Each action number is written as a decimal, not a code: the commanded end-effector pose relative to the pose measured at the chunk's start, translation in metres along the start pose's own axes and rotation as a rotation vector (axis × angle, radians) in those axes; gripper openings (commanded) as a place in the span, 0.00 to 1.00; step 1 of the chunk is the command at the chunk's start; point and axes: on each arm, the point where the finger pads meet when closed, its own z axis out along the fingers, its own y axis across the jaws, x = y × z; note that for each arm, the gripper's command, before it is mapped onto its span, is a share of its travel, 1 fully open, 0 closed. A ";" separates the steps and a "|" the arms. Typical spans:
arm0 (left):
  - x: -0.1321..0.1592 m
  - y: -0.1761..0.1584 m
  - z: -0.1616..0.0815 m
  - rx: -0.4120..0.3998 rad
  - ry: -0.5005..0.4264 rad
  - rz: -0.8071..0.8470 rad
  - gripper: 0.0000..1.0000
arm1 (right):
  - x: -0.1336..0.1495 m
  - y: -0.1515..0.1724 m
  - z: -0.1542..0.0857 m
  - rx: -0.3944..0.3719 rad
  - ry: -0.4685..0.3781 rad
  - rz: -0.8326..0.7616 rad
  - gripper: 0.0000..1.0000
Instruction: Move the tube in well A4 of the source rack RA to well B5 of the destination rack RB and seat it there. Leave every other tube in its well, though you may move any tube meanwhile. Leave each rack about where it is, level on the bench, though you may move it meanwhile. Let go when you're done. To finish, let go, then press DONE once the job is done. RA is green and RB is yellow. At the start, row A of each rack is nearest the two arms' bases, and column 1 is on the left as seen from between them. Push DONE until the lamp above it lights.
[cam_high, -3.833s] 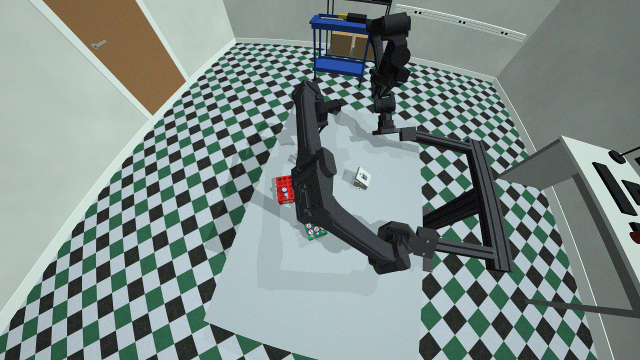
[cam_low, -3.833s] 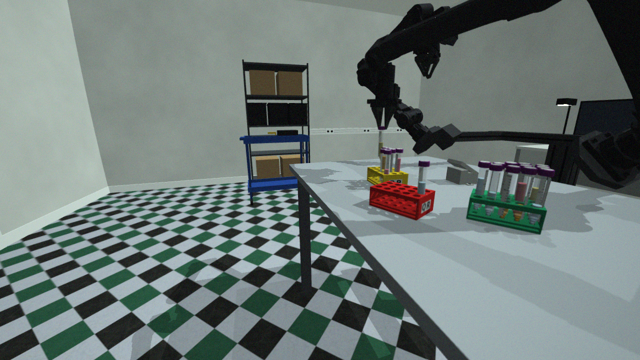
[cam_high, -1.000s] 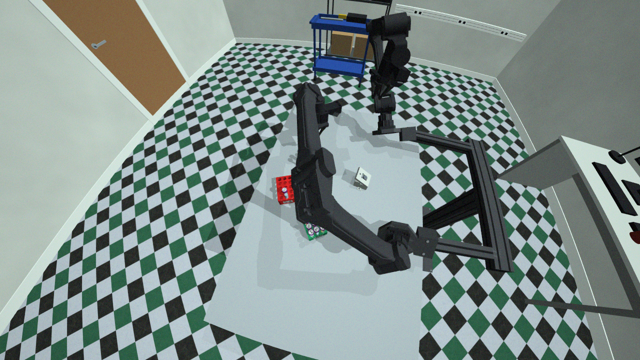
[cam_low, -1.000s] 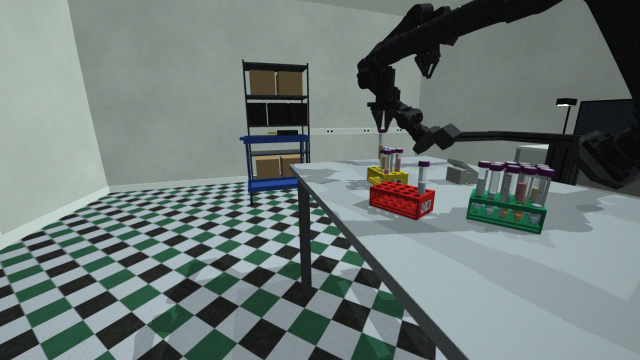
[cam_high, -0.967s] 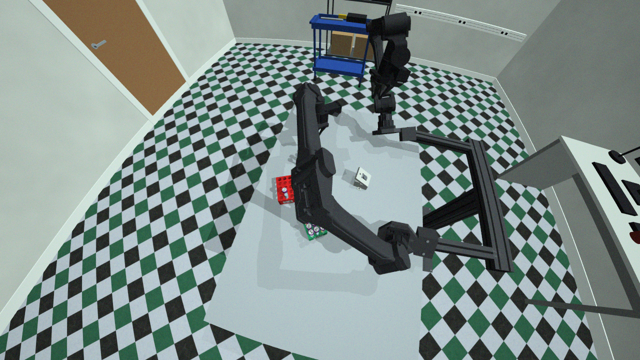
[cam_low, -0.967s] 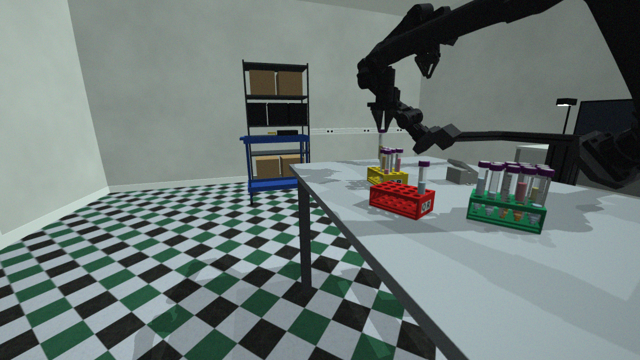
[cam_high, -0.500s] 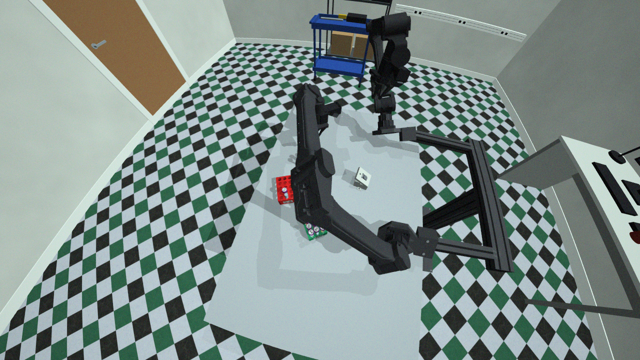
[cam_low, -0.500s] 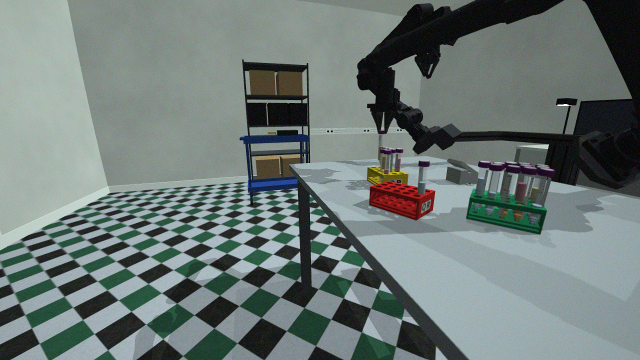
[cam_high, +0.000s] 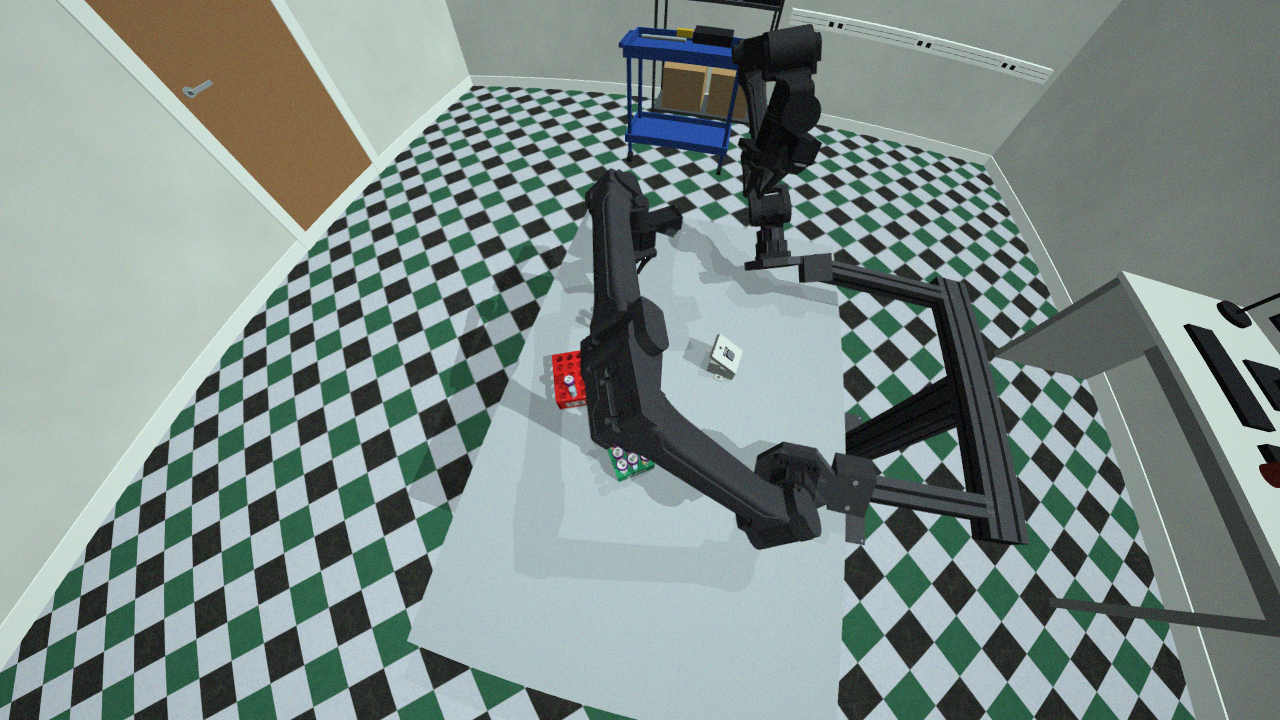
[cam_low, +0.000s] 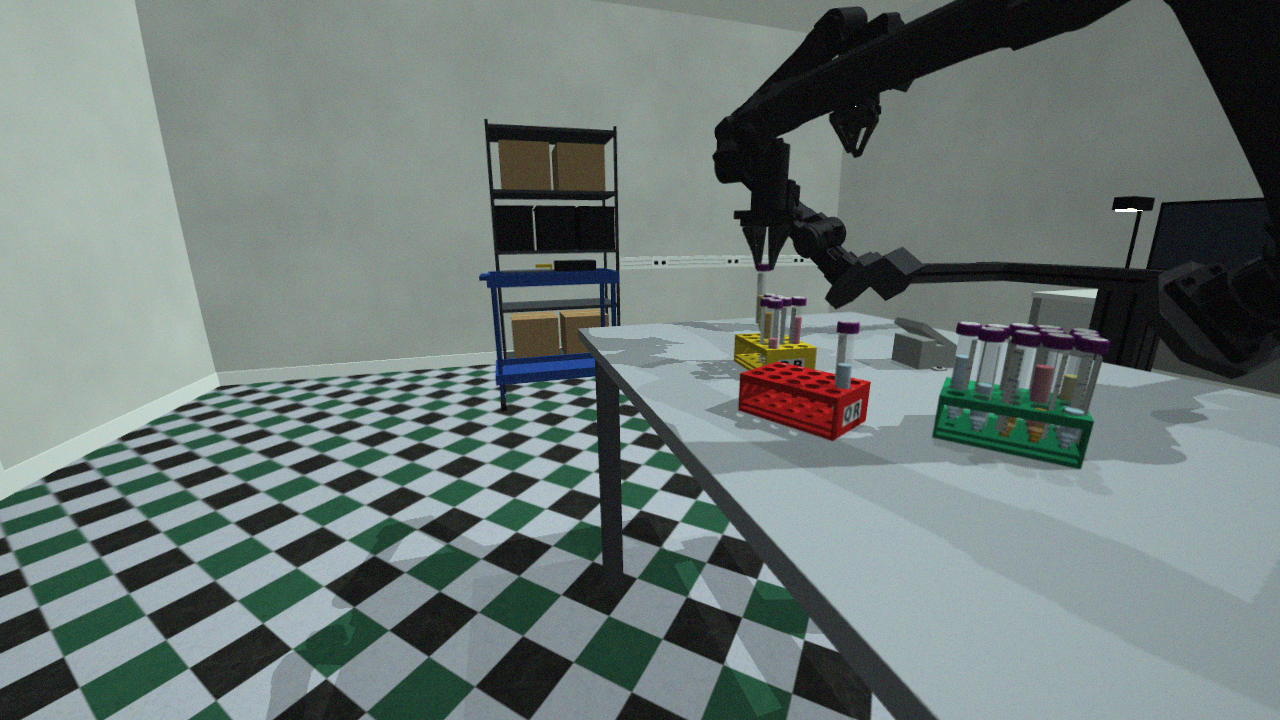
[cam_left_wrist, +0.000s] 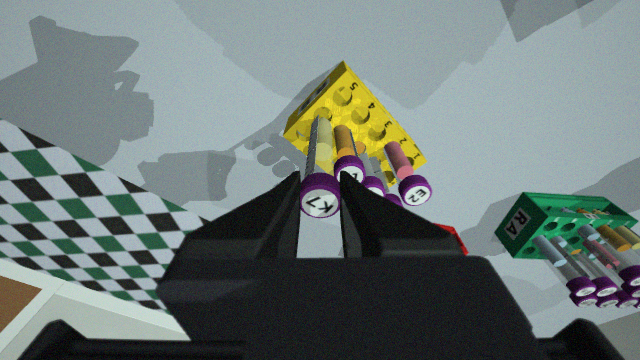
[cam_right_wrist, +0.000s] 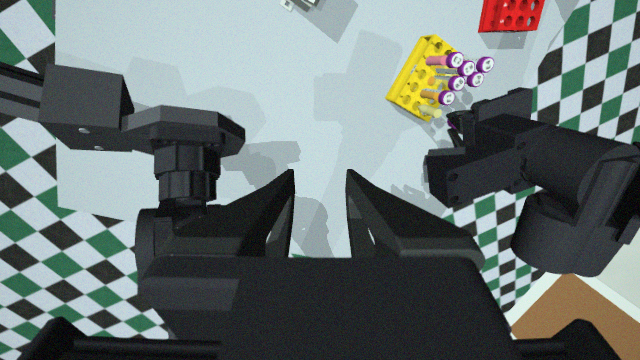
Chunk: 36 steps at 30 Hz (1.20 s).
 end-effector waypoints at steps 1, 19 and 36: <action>0.002 0.004 0.020 0.017 -0.008 -0.007 0.00 | -0.005 -0.006 -0.011 0.009 -0.029 0.011 0.30; 0.003 0.004 0.025 0.016 -0.008 -0.007 0.00 | -0.005 -0.006 -0.011 0.009 -0.029 0.011 0.30; 0.006 0.010 0.024 0.002 -0.012 -0.022 0.00 | -0.005 -0.006 -0.011 0.009 -0.029 0.011 0.30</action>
